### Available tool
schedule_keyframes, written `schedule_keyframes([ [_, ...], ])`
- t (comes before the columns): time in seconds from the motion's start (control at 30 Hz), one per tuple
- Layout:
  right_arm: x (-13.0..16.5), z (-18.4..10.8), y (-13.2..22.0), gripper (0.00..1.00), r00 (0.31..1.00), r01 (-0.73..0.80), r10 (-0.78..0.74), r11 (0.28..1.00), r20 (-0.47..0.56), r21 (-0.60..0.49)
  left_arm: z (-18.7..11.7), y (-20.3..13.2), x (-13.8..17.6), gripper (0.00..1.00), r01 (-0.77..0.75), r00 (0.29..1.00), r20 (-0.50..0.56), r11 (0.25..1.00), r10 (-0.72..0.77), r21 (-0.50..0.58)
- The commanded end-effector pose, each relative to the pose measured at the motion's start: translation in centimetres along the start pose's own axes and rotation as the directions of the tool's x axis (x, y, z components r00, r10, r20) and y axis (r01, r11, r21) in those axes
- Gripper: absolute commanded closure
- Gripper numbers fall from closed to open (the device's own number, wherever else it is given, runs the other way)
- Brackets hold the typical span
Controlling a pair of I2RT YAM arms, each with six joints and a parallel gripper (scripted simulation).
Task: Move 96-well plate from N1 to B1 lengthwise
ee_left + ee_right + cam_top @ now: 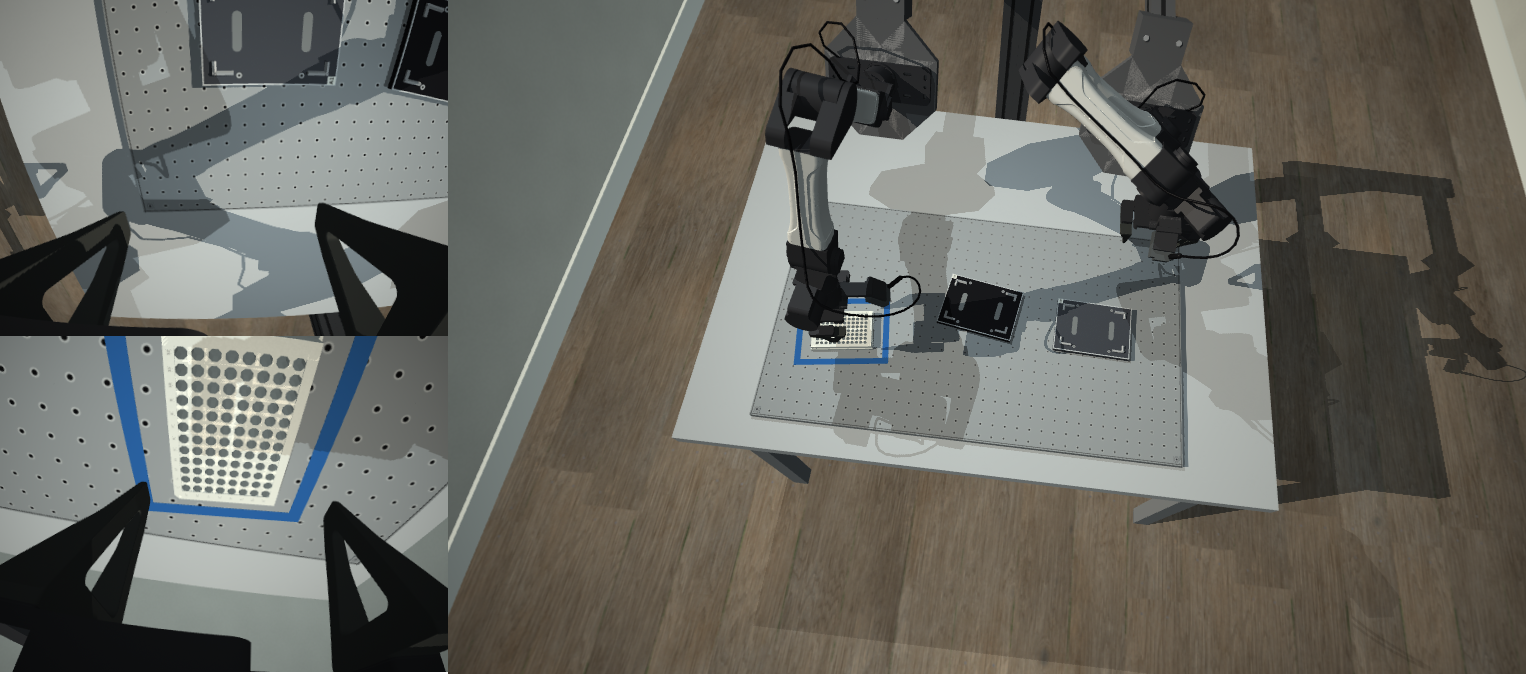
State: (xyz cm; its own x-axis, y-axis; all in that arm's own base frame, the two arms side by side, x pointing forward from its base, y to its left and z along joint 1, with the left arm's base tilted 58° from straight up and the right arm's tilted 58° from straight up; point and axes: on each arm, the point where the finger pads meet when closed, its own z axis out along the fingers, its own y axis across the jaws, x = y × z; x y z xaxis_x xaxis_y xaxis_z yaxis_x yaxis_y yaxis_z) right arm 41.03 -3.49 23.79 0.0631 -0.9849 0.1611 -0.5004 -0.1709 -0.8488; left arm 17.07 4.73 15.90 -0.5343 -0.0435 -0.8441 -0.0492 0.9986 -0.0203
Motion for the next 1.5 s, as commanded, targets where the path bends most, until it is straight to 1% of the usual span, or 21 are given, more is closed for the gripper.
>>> schedule_keyframes([
  [0.0, -0.1, -1.4, 0.9, 0.00, 1.000, 0.004, -0.004, 1.000, 0.007, -0.025, -0.1, -0.1, -0.2, 0.00, -0.009, 1.000, 0.007, 1.000, 0.009, 0.005],
  [0.23, -0.1, -3.2, 1.0, 0.00, 1.000, 0.004, -0.004, 1.000, 0.007, -0.026, -0.1, -0.1, -0.2, 0.00, -0.009, 1.000, 0.007, 1.000, 0.009, 0.005],
  [0.27, -0.1, -3.1, 0.9, 0.00, 1.000, 0.006, -0.006, 1.000, 0.007, -0.026, -0.1, -0.1, -0.2, 0.00, -0.009, 1.000, 0.007, 1.000, 0.009, 0.005],
  [0.3, -0.3, -2.3, 1.7, 0.00, 1.000, 0.004, -0.003, 0.998, 0.015, -0.055, -0.1, -0.1, -0.2, 0.00, -0.009, 1.000, 0.007, 1.000, 0.009, 0.005],
  [0.37, -0.3, -2.3, 1.7, 0.00, 1.000, 0.004, -0.003, 0.998, 0.015, -0.055, -0.1, -0.1, -0.2, 0.00, -0.009, 1.000, 0.007, 1.000, 0.009, 0.005],
  [0.4, -0.3, -1.6, 2.3, 0.00, 1.000, 0.003, -0.001, 0.997, 0.018, -0.078, -0.1, -0.1, -0.2, 0.00, -0.009, 1.000, 0.007, 1.000, 0.009, 0.005],
  [1.1, -0.3, -1.9, 2.0, 0.00, 1.000, 0.003, -0.002, 0.998, 0.015, -0.067, -0.1, -0.1, -0.2, 0.00, -0.009, 1.000, 0.007, 1.000, 0.009, 0.005],
  [1.13, -0.1, -3.5, 1.0, 0.00, 0.999, -0.042, 0.043, 0.999, 0.004, -0.027, -0.1, -0.1, -0.2, 0.00, -0.009, 1.000, 0.007, 1.000, 0.009, 0.005],
  [1.27, -0.3, -4.7, 2.6, 0.00, 0.984, -0.176, 0.176, 0.984, 0.004, -0.028, -0.1, -0.1, -0.2, 0.00, -0.009, 1.000, 0.007, 1.000, 0.009, 0.005],
  [1.43, -0.4, -6.3, 4.5, 0.00, 0.941, -0.337, 0.337, 0.941, -0.001, -0.030, -0.1, -0.1, -0.2, 0.00, -0.009, 1.000, 0.007, 1.000, 0.009, 0.005],
  [1.47, -0.4, -6.3, 4.5, 0.00, 0.941, -0.337, 0.337, 0.941, -0.001, -0.030, -0.1, -0.1, -0.2, 0.00, -0.009, 1.000, 0.007, 1.000, 0.009, 0.005],
])
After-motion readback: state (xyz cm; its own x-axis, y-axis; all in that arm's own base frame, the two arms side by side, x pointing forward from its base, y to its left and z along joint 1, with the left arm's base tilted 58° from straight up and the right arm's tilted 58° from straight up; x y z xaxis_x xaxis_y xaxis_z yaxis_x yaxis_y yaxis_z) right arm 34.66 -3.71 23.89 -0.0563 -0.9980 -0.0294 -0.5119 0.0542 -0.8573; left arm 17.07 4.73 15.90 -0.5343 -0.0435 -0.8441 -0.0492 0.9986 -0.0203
